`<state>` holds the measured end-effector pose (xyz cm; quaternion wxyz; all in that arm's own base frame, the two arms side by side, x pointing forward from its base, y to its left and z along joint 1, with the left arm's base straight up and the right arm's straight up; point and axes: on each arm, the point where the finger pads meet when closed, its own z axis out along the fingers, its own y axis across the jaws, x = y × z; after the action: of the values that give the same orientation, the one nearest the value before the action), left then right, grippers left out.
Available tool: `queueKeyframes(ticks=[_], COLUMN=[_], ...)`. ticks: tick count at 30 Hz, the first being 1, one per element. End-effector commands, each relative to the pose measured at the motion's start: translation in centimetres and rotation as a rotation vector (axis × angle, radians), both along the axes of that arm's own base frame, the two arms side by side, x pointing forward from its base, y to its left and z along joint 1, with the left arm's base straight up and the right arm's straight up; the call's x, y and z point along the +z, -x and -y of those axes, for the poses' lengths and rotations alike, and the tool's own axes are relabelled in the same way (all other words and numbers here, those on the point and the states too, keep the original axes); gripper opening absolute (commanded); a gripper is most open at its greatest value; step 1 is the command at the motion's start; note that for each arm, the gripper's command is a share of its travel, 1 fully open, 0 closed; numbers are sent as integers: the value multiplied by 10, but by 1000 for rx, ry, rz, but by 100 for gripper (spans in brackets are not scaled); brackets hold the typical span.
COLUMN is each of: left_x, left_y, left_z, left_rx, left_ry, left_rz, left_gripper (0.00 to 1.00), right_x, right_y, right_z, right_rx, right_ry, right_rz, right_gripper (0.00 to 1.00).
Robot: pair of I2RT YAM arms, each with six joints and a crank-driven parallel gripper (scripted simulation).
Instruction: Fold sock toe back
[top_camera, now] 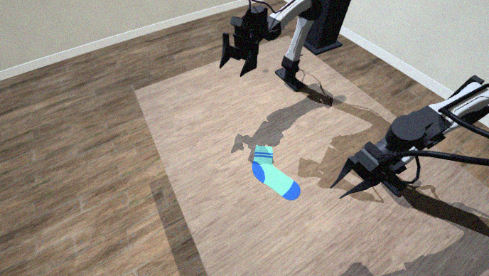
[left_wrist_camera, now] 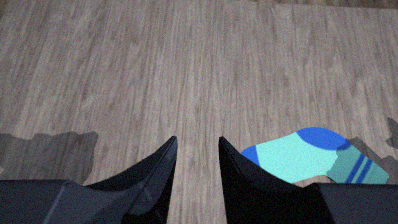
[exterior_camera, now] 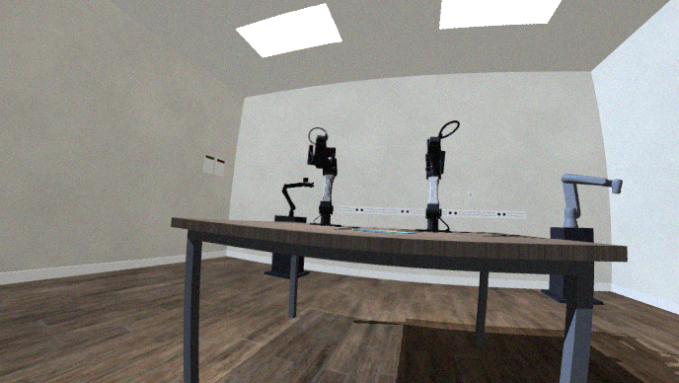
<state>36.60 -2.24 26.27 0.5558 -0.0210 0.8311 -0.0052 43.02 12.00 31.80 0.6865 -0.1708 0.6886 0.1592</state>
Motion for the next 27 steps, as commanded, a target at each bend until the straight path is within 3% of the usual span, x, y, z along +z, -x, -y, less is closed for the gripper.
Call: queueKeyframes(ticks=[1,6,13,15,23,27], left_x=[-17,-70,-150,-150,-212,-229], left_y=[7,11,14,14,12,10], left_z=[6,34,66,66,86,90], left_rx=[55,38,52,52,69,75], left_ry=[50,113,170,170,199,206], left_rz=[-149,-413,-793,-793,-1067,-1130], left_gripper=[34,34,34,34,34,34], right_x=[14,-37,-110,-110,-169,-173], right_y=[-13,-11,18,18,44,48], right_z=[-54,-126,-203,-203,-227,-230], right_rx=[236,503,826,826,973,991], right_ry=[-13,-5,1,1,-12,-18], right_rz=[125,99,66,66,-43,-51], right_gripper=[100,100,100,100,100,100])
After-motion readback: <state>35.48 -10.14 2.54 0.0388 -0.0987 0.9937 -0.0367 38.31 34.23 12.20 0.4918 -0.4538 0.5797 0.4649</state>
